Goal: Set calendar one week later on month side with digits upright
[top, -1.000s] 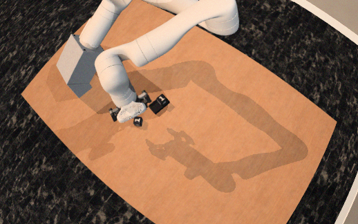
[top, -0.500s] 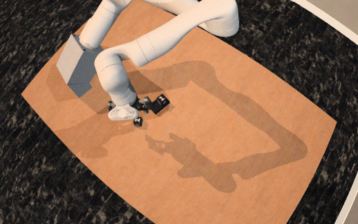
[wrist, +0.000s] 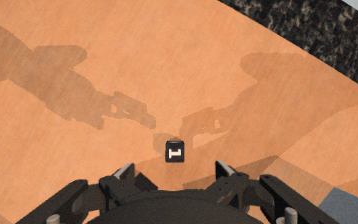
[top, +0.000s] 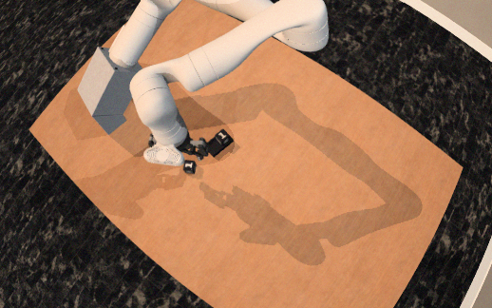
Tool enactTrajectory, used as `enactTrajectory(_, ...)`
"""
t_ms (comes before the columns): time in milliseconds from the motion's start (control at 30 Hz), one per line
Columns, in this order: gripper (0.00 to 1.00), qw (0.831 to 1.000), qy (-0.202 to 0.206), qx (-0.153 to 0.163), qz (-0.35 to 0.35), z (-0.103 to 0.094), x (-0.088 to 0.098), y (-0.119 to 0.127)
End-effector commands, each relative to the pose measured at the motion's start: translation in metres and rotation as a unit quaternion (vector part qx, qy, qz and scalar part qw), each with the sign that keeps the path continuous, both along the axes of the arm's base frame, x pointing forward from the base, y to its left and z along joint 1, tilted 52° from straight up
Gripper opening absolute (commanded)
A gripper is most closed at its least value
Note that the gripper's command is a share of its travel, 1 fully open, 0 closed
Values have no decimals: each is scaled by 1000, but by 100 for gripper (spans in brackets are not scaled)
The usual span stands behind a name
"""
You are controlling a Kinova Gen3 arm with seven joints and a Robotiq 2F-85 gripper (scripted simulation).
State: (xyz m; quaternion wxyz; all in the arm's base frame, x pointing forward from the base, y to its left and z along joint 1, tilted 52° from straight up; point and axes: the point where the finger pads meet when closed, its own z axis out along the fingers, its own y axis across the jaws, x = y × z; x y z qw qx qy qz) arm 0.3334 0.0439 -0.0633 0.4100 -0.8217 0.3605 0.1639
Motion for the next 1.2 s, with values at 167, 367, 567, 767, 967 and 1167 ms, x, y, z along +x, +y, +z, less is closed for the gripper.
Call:
enactTrajectory(167, 100, 1000, 10, 0, -8, 0, 0, -1)
enactTrajectory(367, 46, 1000, 10, 0, -8, 0, 0, -1)
enactTrajectory(567, 46, 1000, 10, 0, -8, 0, 0, -1)
enactTrajectory(767, 46, 1000, 10, 0, -8, 0, 0, -1)
enactTrajectory(967, 46, 1000, 10, 0, -8, 0, 0, -1)
enactTrajectory(1167, 46, 1000, 10, 0, -8, 0, 0, -1)
